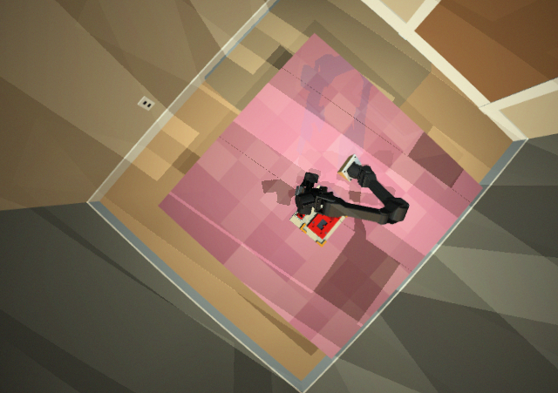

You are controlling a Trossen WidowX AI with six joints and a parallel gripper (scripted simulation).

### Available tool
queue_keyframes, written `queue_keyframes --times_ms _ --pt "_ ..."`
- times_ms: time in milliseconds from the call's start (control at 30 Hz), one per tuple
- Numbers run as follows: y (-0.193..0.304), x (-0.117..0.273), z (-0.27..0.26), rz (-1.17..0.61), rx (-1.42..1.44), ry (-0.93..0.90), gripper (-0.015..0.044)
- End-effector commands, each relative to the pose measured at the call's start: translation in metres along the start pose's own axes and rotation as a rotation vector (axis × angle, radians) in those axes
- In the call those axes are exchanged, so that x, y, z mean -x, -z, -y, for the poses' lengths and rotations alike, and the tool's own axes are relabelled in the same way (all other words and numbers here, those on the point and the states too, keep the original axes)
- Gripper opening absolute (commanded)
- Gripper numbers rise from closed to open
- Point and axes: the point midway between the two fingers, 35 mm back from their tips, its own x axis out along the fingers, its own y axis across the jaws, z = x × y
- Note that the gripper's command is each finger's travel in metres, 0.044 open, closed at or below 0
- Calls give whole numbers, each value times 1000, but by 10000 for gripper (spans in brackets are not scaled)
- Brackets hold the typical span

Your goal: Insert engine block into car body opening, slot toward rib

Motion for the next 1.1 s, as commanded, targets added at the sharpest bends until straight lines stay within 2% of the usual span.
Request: queue_keyframes --times_ms 0,267,533,667,800,1067 --pt "-4 -1 0 -113 -4 -5 0" --pt "-12 -1 0 -337 -11 10 0" --pt "-12 -1 0 -347 -11 10 0" --pt "-15 -5 0 -407 -11 7 0" --pt "-22 -15 0 -476 -12 10 0" --pt "-30 -33 1 -479 -13 11 0"
